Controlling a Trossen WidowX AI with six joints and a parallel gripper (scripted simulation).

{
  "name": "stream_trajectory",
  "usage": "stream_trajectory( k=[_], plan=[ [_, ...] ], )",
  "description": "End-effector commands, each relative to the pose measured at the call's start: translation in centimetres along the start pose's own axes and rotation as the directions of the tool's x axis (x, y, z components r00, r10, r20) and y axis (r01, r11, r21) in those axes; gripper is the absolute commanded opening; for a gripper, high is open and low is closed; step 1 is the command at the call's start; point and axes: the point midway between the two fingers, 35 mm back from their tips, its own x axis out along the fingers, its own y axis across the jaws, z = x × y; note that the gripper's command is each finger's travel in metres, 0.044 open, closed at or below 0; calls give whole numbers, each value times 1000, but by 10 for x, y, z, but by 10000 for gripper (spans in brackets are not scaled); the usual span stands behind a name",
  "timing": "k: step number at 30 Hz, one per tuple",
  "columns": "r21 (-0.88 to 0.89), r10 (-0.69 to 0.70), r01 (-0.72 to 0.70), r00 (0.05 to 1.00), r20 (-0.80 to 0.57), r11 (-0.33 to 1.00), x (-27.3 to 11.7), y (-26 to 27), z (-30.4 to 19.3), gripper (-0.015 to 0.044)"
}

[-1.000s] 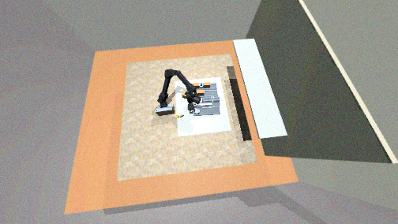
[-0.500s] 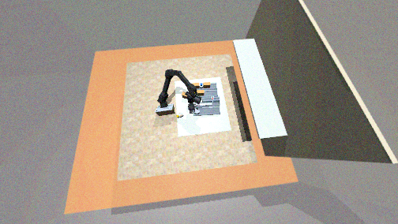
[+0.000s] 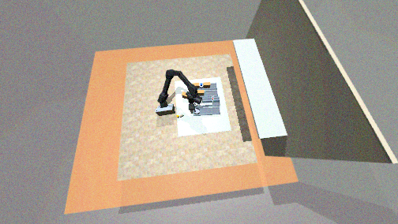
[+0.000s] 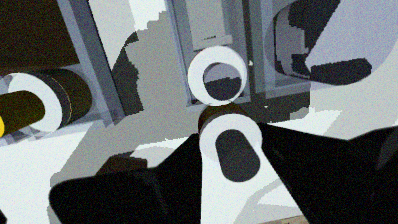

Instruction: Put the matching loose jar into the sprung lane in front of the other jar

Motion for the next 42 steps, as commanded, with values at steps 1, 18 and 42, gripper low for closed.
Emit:
stream_trajectory(
  k=[1, 18, 42],
  plan=[
    [-11, -2, 2, 1000, 19, 1000, -2, 0, 8, 0],
    [-11, -2, 2, 1000, 19, 1000, -3, 0, 16, 0],
    [-12, -2, 2, 1000, 20, 1000, -4, 1, 27, 0]
  ],
)
